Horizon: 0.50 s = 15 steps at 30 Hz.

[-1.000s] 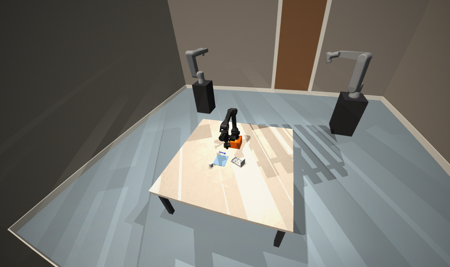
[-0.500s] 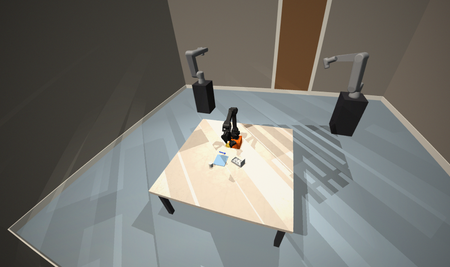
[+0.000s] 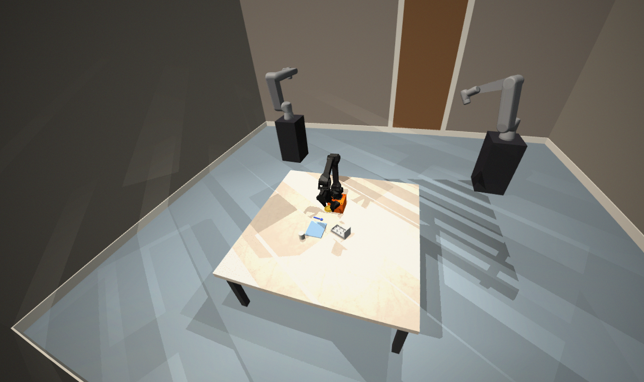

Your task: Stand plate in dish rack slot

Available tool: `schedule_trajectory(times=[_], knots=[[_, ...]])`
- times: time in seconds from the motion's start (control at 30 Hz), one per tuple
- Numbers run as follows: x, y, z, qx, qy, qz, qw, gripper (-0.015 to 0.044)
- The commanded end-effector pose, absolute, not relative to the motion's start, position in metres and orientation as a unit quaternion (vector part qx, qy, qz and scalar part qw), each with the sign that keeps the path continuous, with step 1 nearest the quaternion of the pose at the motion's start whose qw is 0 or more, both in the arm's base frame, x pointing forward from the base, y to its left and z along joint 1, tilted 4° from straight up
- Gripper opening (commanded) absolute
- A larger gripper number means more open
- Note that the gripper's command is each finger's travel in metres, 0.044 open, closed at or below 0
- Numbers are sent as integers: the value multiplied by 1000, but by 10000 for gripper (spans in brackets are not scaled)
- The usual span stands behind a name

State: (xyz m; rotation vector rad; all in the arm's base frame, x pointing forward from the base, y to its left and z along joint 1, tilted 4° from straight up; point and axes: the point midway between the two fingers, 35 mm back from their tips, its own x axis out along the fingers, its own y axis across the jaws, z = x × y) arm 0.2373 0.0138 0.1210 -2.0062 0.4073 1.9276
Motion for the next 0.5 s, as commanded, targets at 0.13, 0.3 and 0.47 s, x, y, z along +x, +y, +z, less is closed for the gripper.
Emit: schedule_trajectory(times=[0.13,0.3,0.47], knots=[[238,18,87,-644,127,711,251,0],[238,21,68,-604,118,724,312,0],[238,23,52,-561,108,730,374,0]])
